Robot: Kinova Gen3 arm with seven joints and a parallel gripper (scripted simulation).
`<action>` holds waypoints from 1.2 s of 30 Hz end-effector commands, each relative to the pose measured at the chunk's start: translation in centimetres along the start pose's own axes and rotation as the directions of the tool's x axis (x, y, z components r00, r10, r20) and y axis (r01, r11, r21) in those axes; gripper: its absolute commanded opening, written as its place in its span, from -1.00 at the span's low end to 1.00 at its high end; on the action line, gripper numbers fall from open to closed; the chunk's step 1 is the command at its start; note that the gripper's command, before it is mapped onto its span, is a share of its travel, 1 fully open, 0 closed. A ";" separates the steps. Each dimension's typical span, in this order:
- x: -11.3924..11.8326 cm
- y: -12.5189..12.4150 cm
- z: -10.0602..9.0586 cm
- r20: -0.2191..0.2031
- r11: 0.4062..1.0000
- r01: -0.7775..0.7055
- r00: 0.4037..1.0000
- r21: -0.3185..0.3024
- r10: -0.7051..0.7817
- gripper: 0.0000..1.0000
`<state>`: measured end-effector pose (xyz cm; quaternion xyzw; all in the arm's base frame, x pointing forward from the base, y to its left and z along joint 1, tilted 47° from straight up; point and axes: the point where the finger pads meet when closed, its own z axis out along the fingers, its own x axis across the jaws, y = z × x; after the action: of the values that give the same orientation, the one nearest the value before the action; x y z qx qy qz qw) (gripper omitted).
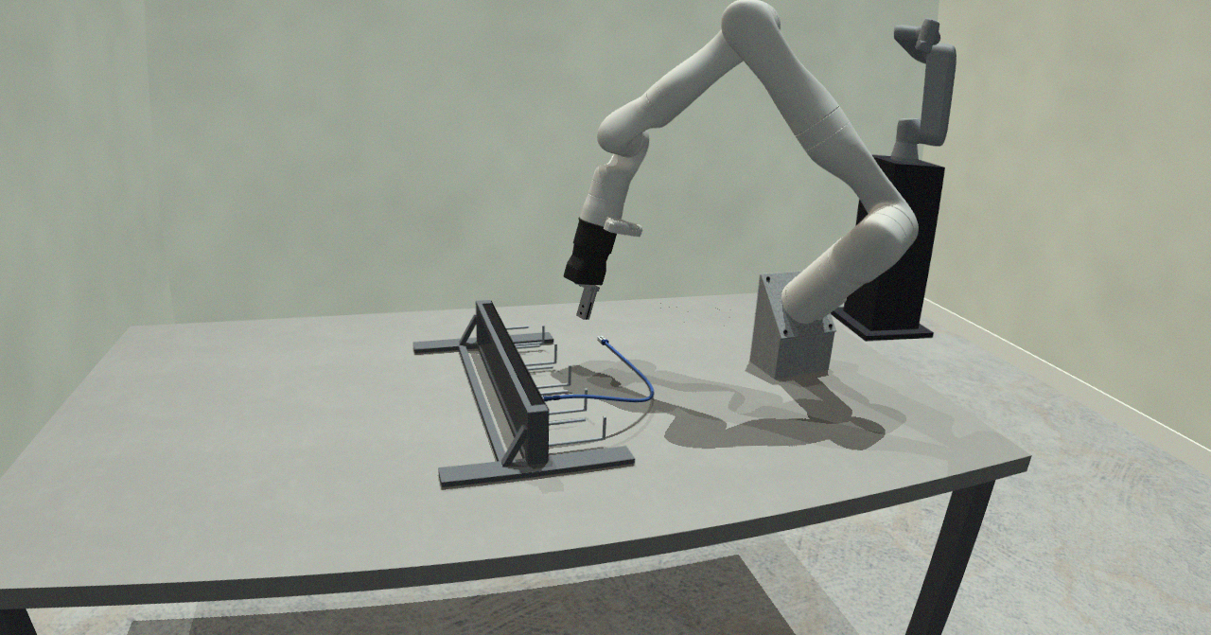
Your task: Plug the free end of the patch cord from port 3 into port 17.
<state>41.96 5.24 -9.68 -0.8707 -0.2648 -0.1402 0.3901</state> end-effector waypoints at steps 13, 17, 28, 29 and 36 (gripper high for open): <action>12.2 -10.2 -6.8 -0.129 0.816 0.520 0.817 -0.253 -0.561 -1.00; 14.4 -13.8 -8.6 -0.095 0.683 0.649 0.698 -0.336 -0.710 -1.00; 16.0 -18.6 -10.6 0.004 0.450 0.783 0.500 -0.428 -0.866 -1.00; 16.0 -18.8 -10.7 0.010 0.439 0.788 0.490 -0.432 -0.872 -1.00; 15.9 -19.1 -10.7 0.020 0.420 0.798 0.474 -0.432 -0.880 -1.00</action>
<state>43.68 13.62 16.06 -0.6613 -0.5835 -0.4555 0.1217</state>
